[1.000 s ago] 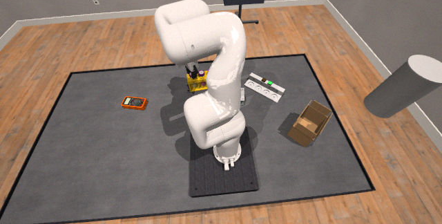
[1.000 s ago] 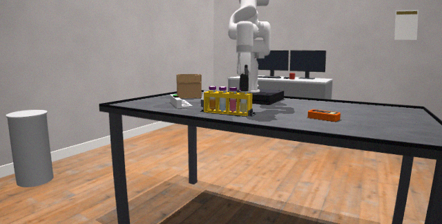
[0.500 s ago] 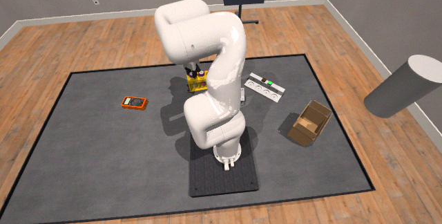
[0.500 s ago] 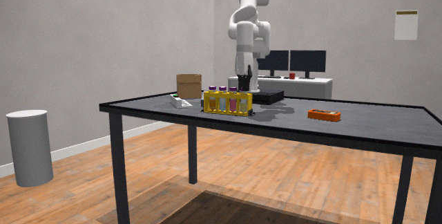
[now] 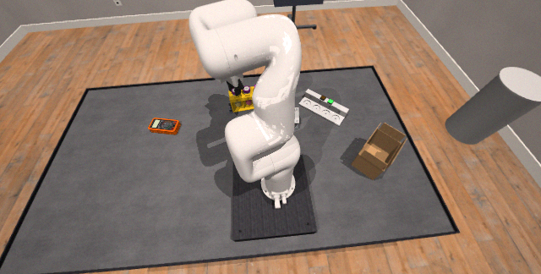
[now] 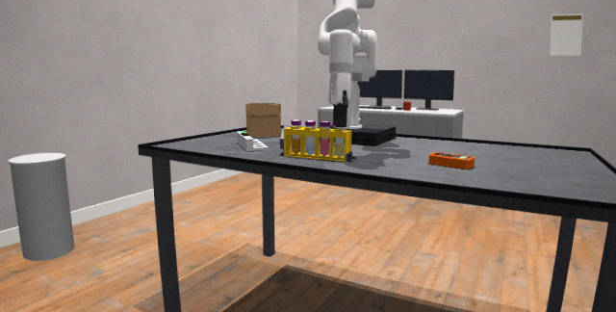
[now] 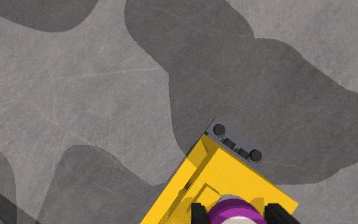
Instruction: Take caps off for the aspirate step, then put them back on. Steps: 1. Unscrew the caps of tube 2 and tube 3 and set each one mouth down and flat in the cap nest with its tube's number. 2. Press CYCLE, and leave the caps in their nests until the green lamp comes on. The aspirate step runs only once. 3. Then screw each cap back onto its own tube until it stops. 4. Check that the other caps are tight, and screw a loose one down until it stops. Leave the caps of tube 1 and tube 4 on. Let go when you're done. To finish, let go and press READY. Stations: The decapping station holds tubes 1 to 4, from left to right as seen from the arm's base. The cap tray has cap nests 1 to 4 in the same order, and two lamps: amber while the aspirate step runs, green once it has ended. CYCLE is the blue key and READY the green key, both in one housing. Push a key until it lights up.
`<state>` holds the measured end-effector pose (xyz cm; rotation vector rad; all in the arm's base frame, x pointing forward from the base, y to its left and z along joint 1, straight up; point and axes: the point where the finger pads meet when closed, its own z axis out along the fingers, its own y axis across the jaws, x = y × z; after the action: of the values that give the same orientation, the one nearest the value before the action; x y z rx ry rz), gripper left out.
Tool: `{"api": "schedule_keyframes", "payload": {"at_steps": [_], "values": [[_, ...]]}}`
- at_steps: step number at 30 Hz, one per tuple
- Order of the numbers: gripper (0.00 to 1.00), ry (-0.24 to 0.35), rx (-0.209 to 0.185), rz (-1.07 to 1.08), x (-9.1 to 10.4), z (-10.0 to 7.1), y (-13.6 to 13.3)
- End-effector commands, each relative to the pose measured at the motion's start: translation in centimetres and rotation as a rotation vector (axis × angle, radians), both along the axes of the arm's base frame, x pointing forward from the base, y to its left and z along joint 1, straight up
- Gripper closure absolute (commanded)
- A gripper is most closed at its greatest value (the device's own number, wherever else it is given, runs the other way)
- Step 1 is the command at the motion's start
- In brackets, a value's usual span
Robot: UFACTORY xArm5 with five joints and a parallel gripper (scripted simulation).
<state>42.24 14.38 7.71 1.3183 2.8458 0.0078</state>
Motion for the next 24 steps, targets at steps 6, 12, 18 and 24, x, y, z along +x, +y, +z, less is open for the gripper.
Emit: {"api": "schedule_keyframes", "payload": {"at_steps": [6, 12, 18, 24], "values": [[1.0, -0.001, 0.008, -0.424, 0.13, 0.1, 0.05], [1.0, 0.001, 0.011, -0.724, 0.13, 0.07, 0.05], [1.0, 0.002, 0.012, -0.924, 0.13, 0.05, 0.05], [1.0, 0.003, 0.014, -1.224, 0.13, 0.03, 0.05]]}}
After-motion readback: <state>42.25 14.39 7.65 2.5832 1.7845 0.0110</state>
